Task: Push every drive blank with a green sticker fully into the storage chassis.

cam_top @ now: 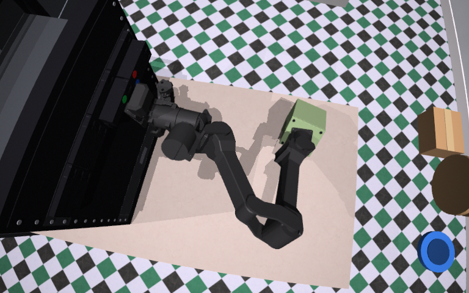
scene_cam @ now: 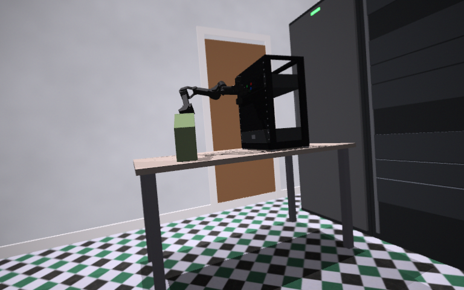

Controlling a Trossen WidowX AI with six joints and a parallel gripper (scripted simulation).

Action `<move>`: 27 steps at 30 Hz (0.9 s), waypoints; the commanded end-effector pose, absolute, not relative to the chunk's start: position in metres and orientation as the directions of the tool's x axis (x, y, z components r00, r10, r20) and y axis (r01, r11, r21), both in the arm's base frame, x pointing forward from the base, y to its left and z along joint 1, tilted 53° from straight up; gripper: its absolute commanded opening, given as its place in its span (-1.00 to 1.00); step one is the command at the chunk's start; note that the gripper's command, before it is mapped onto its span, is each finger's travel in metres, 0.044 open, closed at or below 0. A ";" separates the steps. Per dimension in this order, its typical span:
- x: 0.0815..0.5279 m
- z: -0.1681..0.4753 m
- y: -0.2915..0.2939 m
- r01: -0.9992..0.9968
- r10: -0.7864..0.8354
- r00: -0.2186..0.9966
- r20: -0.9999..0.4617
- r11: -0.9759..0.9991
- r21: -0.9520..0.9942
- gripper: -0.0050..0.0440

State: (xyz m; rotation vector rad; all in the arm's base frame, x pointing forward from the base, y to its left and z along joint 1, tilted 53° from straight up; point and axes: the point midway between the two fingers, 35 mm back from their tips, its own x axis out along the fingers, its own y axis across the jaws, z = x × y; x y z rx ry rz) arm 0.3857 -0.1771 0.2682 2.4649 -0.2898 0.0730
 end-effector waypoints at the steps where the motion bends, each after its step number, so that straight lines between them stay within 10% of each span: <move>1: 0.387 0.280 -0.180 -0.249 -0.199 0.968 0.150 -0.754 0.608 -0.80; 27: 0.389 0.282 -0.181 -0.249 -0.199 0.968 0.150 -0.754 0.608 -0.80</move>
